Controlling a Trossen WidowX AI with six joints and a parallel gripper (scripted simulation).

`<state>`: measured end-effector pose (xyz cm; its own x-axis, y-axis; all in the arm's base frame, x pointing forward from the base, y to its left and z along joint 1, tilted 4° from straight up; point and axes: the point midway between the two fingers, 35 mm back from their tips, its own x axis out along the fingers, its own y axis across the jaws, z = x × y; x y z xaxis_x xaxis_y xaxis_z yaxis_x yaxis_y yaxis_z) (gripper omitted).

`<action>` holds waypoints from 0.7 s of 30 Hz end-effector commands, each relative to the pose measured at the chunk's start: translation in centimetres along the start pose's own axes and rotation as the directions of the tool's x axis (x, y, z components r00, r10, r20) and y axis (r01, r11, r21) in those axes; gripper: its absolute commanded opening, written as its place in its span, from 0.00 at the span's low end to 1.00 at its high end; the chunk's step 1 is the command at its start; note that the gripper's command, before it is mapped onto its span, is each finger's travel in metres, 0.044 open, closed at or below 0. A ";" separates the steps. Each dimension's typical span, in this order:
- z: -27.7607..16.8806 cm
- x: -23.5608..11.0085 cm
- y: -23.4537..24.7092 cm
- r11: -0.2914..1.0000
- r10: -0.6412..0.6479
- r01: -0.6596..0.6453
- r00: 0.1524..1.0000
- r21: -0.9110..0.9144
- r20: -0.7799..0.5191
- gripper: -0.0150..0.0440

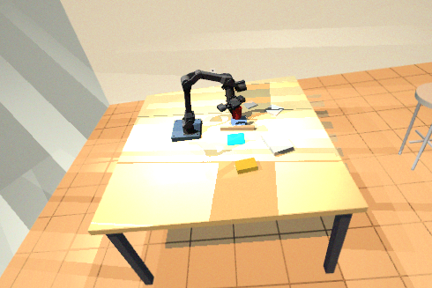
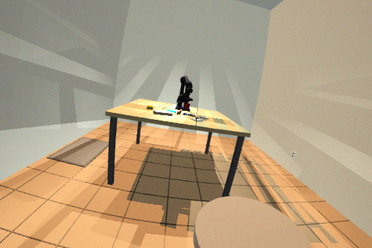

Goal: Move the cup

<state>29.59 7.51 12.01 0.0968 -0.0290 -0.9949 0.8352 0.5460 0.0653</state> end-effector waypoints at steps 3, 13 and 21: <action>1.1 0.0 -0.9 1.000 0.002 -0.002 1.000 -0.003 0.000 0.25; 2.9 -0.1 -2.2 1.000 0.001 -0.001 1.000 -0.002 0.002 0.25; 4.2 -0.1 -3.1 1.000 0.000 0.000 1.000 -0.003 0.004 0.25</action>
<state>29.44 2.95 12.20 0.0970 -0.0357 -0.9946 0.8358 0.5455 0.0620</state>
